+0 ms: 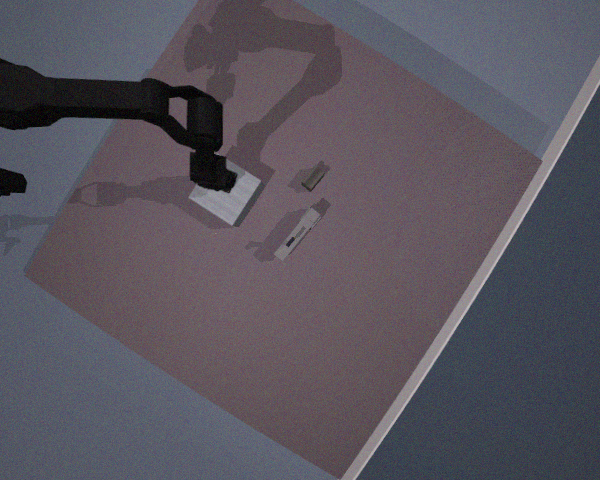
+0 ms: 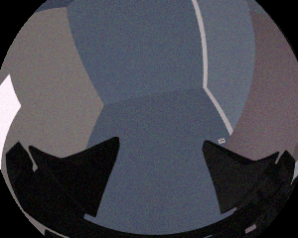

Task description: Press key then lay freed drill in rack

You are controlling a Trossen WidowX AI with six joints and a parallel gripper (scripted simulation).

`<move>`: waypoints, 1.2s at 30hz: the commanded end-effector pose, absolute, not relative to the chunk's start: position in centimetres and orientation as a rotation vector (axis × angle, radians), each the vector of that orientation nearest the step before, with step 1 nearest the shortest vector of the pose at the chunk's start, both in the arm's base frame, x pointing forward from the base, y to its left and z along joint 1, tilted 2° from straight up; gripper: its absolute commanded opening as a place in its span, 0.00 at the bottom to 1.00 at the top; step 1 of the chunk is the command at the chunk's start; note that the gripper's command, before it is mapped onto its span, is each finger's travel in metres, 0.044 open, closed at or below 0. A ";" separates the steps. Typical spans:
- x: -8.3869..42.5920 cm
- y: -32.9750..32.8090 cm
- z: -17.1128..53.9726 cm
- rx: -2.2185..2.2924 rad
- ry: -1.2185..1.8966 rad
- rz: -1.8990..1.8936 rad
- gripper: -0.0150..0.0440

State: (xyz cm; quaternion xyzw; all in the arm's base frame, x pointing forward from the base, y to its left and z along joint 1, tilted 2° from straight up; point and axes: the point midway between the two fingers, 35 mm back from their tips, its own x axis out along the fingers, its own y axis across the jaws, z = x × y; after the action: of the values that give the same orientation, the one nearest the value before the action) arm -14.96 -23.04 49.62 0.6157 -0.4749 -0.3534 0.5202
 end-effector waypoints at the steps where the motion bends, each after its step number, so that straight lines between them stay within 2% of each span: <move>1: -15.0 -23.0 49.6 1.476 -1.138 -0.847 0.89; 10: -14.8 -23.4 49.5 1.474 -1.133 -0.842 0.49; 15: -13.2 -26.9 48.3 1.457 -1.069 -0.799 0.26; 24: -6.2 -34.8 42.9 1.457 -0.858 -0.792 0.25; 30: 1.4 -38.1 37.6 1.494 -0.623 -0.829 0.25; 36: 9.6 -38.1 32.0 1.478 -0.314 -0.855 0.25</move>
State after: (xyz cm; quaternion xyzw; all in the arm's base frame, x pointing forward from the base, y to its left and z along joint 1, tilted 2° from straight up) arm 4.98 -38.46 35.49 0.6494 -0.2177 -0.3662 0.6299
